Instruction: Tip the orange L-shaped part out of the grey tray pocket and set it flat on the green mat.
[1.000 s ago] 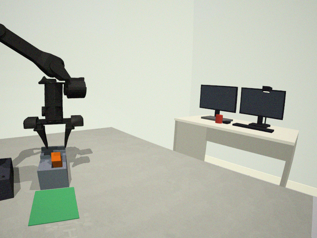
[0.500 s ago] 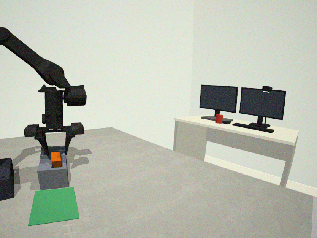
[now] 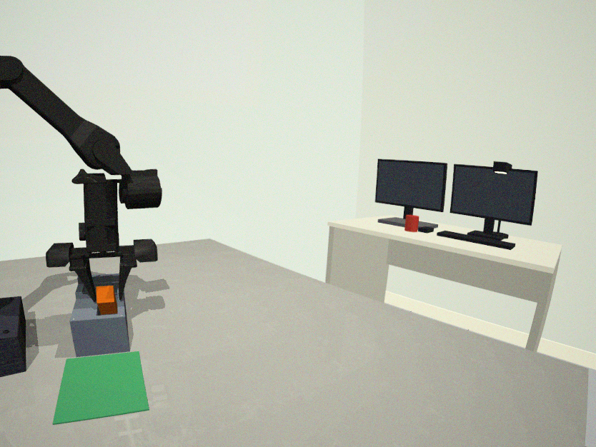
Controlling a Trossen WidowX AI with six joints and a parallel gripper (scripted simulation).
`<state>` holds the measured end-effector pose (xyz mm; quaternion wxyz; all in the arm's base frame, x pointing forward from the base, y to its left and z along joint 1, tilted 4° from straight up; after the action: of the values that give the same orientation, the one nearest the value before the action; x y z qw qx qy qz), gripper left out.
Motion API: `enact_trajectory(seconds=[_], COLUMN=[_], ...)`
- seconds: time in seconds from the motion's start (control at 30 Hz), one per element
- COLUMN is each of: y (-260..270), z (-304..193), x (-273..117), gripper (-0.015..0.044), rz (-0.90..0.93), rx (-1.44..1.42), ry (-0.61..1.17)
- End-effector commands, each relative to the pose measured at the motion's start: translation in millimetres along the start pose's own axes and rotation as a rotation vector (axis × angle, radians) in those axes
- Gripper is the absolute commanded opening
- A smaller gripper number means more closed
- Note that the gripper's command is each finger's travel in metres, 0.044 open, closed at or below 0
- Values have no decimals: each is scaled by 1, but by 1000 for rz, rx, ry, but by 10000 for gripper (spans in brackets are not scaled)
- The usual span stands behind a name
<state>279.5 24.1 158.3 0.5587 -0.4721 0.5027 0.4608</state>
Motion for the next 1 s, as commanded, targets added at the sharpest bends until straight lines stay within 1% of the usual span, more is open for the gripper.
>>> enact_trajectory(seconds=[0.0,0.3,0.4,0.63,0.97], y=[0,0,0,0,0], z=[0,0,0,0,0], x=[0,0,0,-2,-17], gripper=[142,82,3,0,0], rz=[0,0,0,0,1], rx=[0,0,0,0,1], ry=[0,0,0,0,-3])
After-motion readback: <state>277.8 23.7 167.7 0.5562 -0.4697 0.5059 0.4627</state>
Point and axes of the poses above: the point midway between the two fingers, 35 mm back from their tips, its own x axis out along the fingers, its own y axis across the jaws, z = x × y, the point moved 10 cm from there along -x, back along the fingers, and after that the axes turned 1 degree about -x, right-handed, at the moved point
